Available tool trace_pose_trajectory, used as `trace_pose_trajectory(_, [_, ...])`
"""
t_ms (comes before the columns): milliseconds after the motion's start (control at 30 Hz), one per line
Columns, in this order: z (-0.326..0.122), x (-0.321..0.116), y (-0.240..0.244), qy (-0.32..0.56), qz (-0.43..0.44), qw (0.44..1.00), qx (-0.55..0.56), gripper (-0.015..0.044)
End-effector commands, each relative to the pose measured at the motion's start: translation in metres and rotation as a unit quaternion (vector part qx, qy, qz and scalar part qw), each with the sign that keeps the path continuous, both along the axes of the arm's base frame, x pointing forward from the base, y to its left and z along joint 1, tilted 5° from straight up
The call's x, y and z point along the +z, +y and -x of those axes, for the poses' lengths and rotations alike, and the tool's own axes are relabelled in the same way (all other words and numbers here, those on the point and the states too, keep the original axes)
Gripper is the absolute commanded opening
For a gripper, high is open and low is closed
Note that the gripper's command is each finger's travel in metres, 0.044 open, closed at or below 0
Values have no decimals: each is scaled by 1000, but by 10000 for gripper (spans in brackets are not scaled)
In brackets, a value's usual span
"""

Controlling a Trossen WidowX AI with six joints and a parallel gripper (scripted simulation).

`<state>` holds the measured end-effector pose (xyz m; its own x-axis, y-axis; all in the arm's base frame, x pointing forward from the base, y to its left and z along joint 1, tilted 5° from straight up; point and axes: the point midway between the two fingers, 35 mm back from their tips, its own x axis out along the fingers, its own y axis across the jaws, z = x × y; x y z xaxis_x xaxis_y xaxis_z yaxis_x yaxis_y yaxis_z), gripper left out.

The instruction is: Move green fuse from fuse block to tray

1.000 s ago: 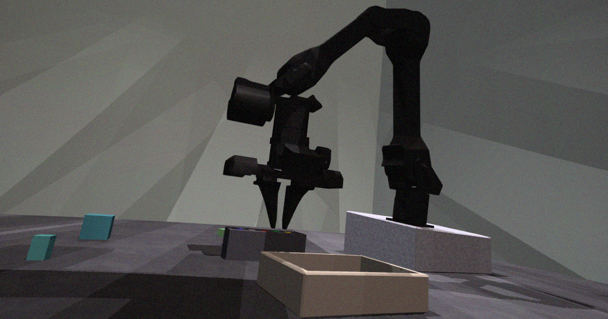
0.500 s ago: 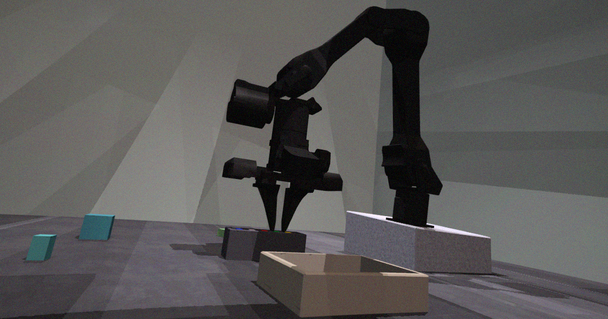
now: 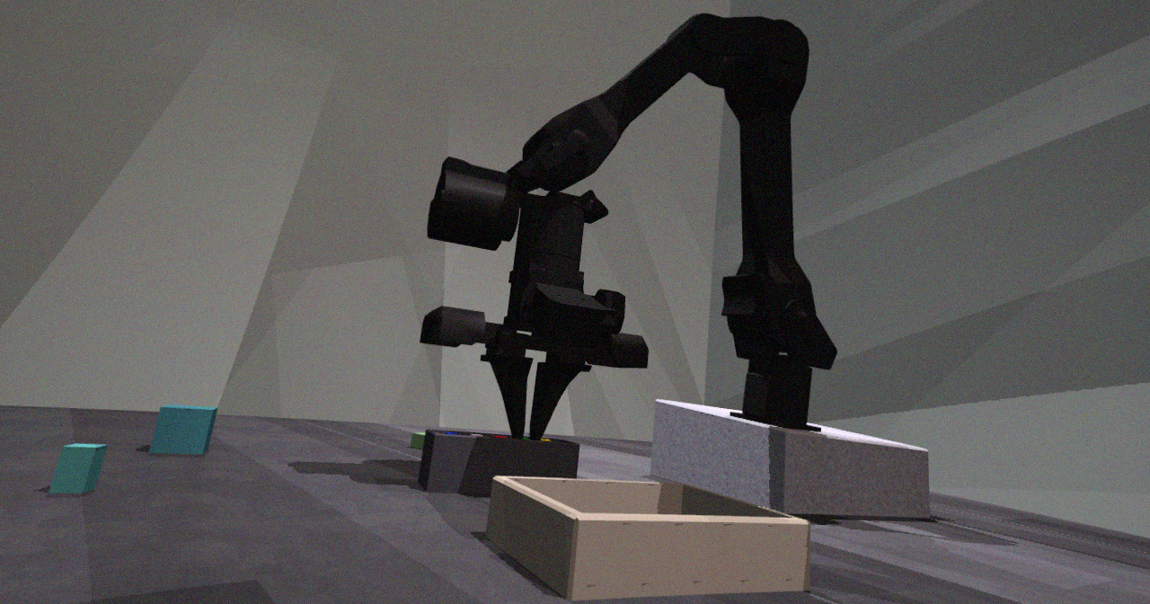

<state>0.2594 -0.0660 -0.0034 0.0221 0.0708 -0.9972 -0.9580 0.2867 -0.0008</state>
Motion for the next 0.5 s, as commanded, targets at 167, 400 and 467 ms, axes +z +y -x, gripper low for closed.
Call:
trace_pose_trajectory(167, [0, 0, 0, 0, 0, 1000, 0, 0])
trace_pose_trajectory(400, [0, 2, 0, 0, 0, 1000, 0, 0])
trace_pose_trajectory(467, [0, 3, 0, 0, 0, 1000, 0, 0])
